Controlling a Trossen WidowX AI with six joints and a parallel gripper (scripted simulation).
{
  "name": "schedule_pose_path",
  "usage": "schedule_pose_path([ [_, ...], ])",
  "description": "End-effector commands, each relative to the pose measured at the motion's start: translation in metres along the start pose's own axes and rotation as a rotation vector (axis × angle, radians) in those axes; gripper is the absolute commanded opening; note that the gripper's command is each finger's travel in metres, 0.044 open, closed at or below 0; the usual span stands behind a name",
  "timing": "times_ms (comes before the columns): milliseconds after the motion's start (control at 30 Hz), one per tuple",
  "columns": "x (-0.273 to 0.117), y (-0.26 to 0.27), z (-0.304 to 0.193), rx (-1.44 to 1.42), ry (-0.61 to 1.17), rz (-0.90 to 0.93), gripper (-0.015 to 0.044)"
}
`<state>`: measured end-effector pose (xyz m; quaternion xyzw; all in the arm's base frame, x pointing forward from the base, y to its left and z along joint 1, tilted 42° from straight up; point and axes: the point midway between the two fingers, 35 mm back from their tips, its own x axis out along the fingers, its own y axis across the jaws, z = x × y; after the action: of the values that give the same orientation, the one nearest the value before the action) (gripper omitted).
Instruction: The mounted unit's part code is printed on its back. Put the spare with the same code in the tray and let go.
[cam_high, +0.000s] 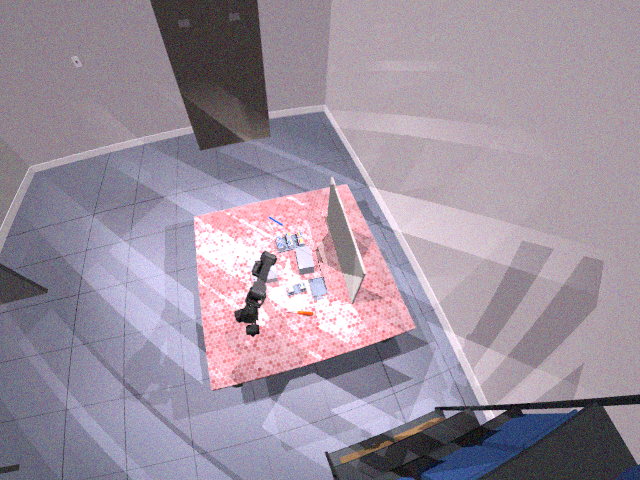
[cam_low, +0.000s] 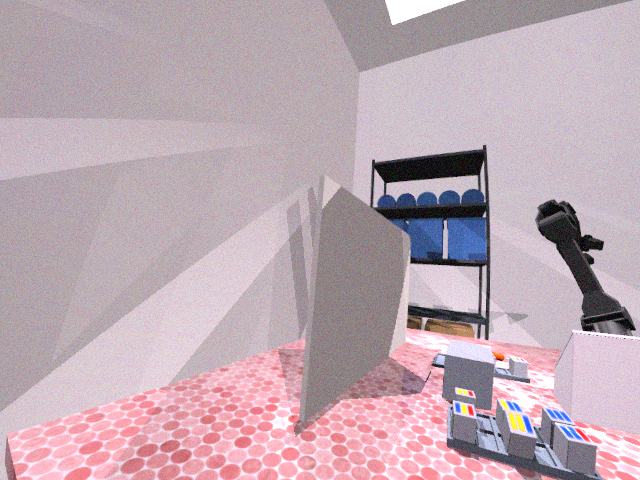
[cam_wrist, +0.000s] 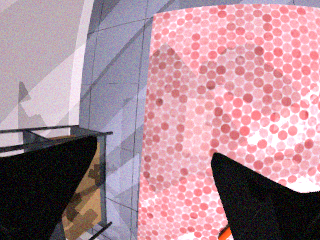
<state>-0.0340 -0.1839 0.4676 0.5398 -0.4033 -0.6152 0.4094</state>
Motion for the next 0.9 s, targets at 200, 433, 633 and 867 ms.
schedule_pose_path([
  [200,0.002,0.000,-0.001,-0.004,0.006,-0.004,0.0440],
  [433,0.059,-0.013,-0.040,-0.179,0.220,-0.157,0.0440],
  [633,0.101,-0.033,-0.106,-0.401,0.419,-0.282,0.0440],
  [867,0.119,-0.073,-0.203,-0.729,0.635,-0.391,0.0440],
])
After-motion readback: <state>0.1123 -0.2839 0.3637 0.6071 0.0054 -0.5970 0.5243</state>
